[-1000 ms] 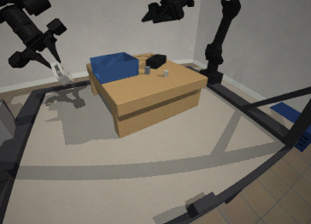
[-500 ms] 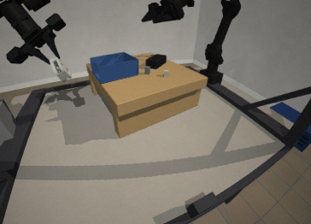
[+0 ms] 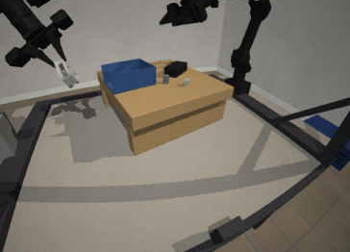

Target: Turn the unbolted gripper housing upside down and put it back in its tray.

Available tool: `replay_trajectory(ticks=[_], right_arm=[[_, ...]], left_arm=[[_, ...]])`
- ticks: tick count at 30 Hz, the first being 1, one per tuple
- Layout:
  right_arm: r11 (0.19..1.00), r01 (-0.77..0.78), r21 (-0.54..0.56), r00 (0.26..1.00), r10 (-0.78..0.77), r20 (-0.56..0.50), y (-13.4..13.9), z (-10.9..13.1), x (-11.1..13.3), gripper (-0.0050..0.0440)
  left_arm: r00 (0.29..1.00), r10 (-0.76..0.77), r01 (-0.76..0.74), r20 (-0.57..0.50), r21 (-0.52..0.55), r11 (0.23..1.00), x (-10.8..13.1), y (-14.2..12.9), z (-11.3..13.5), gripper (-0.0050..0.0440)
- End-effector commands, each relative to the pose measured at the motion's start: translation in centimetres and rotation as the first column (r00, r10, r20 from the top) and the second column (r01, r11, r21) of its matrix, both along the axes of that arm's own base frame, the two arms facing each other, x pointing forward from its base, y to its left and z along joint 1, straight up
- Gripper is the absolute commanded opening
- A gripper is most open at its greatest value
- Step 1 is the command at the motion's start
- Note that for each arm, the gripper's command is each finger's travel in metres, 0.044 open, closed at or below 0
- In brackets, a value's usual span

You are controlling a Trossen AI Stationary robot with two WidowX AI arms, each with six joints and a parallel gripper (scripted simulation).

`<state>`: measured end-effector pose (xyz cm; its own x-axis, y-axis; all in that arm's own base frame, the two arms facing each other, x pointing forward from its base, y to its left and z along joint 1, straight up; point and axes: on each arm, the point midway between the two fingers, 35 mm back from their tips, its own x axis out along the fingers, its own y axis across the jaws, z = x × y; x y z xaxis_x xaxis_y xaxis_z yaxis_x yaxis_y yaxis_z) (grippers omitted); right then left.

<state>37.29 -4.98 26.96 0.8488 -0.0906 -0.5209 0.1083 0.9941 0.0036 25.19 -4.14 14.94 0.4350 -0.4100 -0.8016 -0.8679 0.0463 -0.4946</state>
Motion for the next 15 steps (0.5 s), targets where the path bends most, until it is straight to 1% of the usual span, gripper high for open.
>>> replay_trajectory(ticks=[1,15], right_arm=[[1.000,0.002,-0.007,1.000,-0.002,0.025,0.0,1.1,-0.1,0.0436],[1.000,0.002,-0.007,1.000,-0.002,0.025,0.0,1.1,-0.1,0.0436]], left_arm=[[0.999,-0.005,0.005,0.035,-0.002,1.000,0.4,0.0,1.5,0.0118],[0.999,-0.005,0.005,0.035,-0.002,1.000,0.4,0.0,2.7,0.0118]])
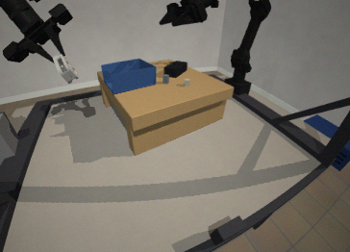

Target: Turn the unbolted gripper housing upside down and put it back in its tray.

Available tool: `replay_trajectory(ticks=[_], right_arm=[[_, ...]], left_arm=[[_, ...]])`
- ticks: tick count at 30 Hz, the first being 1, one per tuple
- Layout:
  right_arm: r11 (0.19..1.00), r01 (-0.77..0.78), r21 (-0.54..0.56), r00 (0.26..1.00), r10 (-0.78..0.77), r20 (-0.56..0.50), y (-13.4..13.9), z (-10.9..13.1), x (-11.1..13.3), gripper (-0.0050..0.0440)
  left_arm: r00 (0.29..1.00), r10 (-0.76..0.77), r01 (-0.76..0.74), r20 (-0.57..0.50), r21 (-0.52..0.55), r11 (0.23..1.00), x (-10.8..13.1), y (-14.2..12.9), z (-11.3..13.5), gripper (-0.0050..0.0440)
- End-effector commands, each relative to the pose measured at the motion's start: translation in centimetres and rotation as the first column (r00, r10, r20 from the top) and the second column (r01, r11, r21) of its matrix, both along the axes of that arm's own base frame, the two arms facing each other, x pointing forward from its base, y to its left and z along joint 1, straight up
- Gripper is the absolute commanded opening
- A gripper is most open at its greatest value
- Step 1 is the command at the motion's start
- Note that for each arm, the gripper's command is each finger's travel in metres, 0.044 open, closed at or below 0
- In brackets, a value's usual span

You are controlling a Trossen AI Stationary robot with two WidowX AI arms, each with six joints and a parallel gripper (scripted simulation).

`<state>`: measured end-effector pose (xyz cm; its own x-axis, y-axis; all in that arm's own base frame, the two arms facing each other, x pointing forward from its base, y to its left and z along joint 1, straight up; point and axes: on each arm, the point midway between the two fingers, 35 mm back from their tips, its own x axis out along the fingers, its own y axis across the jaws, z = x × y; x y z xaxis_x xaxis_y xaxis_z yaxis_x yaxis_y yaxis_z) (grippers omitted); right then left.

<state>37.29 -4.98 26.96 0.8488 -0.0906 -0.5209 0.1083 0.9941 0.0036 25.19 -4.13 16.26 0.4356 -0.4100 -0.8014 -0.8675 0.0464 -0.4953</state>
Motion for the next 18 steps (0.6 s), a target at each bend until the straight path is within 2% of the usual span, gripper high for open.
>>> replay_trajectory(ticks=[1,18], right_arm=[[1.000,0.002,-0.007,1.000,-0.002,0.025,0.0,1.1,-0.1,0.0436],[1.000,0.002,-0.007,1.000,-0.002,0.025,0.0,1.1,-0.1,0.0436]], left_arm=[[0.999,-0.005,0.005,0.035,-0.002,1.000,0.4,0.0,1.5,0.0118],[0.999,-0.005,0.005,0.035,-0.002,1.000,0.4,0.0,2.9,0.0118]])
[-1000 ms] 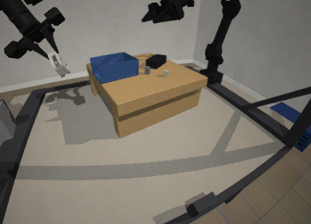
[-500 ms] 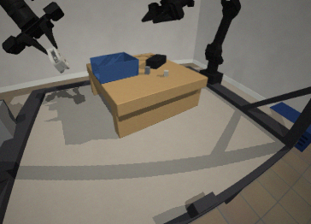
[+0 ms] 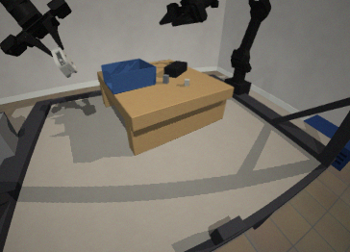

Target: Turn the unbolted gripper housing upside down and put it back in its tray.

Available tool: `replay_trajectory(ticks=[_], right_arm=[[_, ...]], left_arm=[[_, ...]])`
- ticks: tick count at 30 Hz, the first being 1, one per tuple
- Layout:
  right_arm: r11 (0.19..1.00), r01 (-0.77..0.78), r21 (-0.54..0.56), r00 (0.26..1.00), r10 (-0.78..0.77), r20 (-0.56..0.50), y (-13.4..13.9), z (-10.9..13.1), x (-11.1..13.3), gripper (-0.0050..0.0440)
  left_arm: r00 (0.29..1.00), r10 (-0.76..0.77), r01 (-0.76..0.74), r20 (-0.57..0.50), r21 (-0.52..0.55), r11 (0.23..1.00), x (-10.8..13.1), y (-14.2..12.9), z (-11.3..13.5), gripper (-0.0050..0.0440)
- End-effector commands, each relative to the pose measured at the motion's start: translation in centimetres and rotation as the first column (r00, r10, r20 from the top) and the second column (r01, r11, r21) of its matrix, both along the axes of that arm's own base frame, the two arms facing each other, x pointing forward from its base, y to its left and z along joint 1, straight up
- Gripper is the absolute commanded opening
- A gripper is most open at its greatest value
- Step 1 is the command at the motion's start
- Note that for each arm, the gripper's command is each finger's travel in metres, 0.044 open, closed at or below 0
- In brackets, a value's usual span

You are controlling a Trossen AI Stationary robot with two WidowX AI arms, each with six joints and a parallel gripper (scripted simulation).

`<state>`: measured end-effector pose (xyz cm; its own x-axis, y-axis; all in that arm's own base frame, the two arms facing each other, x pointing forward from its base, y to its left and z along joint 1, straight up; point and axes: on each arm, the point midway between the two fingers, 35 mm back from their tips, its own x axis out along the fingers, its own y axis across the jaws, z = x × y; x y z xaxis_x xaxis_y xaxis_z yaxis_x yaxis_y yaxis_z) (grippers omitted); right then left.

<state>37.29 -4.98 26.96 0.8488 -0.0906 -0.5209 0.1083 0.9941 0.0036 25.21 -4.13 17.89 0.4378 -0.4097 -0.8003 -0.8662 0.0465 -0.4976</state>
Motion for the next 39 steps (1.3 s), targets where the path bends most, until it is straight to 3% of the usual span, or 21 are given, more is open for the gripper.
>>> replay_trajectory(ticks=[1,39], right_arm=[[1.000,0.002,-0.007,1.000,-0.002,0.025,0.0,1.1,-0.1,0.0436],[1.000,0.002,-0.007,1.000,-0.002,0.025,0.0,1.1,-0.1,0.0436]], left_arm=[[0.999,-0.005,0.005,0.032,-0.002,1.000,0.3,0.0,1.3,0.0118],[0.999,-0.005,0.005,0.033,-0.002,1.000,2.9,0.4,1.6,0.0118]])
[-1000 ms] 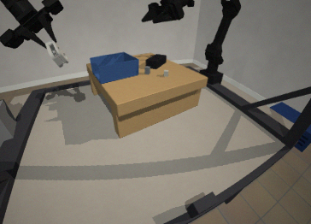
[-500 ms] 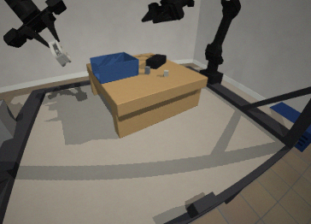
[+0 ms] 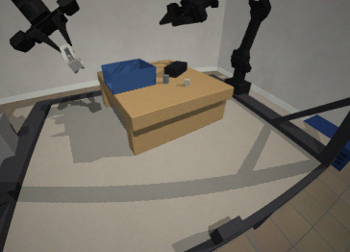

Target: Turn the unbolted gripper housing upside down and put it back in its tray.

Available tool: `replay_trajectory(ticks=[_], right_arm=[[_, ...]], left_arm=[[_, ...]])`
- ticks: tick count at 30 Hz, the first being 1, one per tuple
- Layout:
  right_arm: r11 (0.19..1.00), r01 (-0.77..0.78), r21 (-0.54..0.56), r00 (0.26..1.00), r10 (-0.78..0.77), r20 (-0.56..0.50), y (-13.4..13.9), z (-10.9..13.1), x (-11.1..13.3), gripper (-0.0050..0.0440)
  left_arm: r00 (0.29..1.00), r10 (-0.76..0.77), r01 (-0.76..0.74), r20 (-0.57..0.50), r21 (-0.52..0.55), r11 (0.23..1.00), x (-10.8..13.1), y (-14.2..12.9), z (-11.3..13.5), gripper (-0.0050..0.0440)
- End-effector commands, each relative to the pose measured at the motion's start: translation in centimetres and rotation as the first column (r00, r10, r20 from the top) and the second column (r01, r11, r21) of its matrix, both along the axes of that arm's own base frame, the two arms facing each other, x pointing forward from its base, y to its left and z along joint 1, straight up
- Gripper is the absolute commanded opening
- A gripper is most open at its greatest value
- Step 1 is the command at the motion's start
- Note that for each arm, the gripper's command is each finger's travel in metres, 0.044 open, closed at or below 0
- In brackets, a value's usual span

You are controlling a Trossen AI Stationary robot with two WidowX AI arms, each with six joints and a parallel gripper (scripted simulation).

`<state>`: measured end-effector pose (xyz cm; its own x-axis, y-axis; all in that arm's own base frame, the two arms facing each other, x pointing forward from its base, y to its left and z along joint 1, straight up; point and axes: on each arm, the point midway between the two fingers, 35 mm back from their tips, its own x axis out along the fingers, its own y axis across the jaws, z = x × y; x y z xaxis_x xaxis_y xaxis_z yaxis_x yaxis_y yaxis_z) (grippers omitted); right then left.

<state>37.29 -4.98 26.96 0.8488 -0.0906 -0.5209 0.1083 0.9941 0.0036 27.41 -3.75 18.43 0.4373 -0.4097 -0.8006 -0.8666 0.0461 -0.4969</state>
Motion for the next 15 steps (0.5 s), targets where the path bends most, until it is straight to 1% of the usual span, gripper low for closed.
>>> replay_trajectory(ticks=[1,15], right_arm=[[1.000,0.002,-0.007,1.000,-0.002,0.025,0.0,1.1,-0.1,0.0436],[1.000,0.002,-0.007,1.000,-0.002,0.025,0.0,1.1,-0.1,0.0436]], left_arm=[[0.999,-0.005,0.005,0.034,-0.001,1.000,0.8,0.0,1.1,0.0118],[0.999,-0.005,0.005,0.035,-0.001,1.000,2.0,0.2,1.1,0.0118]])
